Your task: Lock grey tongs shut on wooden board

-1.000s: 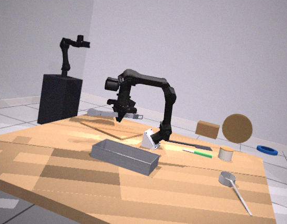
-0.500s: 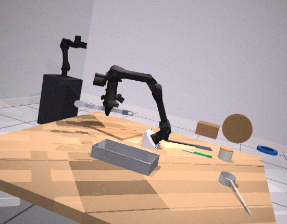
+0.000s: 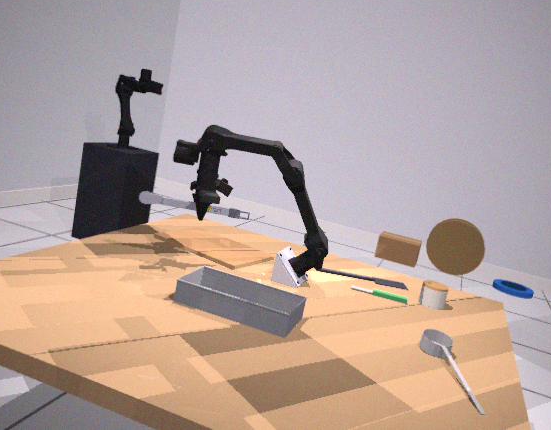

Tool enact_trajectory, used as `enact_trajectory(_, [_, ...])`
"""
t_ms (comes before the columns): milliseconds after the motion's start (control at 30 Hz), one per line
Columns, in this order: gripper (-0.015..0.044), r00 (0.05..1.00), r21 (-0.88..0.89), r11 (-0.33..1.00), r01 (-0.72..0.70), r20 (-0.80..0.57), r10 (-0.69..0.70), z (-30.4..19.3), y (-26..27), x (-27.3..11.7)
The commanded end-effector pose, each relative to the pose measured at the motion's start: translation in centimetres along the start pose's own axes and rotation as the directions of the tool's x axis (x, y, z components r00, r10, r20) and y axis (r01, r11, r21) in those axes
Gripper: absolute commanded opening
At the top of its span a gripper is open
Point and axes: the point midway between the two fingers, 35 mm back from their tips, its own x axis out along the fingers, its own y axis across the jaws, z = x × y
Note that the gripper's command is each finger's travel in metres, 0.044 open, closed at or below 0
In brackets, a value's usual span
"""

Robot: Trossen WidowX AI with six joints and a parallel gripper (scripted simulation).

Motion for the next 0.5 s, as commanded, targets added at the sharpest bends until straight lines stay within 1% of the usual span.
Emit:
enact_trajectory(0, [-0.0150,1.000,-0.106,0.994,-0.006,-0.010,0.005,0.0,0.9,-0.4])
enact_trajectory(233, [-0.0150,1.000,-0.324,0.946,-0.013,-0.013,0.009,0.2,2.0,-0.6])
enact_trajectory(467, [-0.0150,1.000,-0.526,0.850,-0.019,-0.015,0.012,0.4,3.2,-0.8])
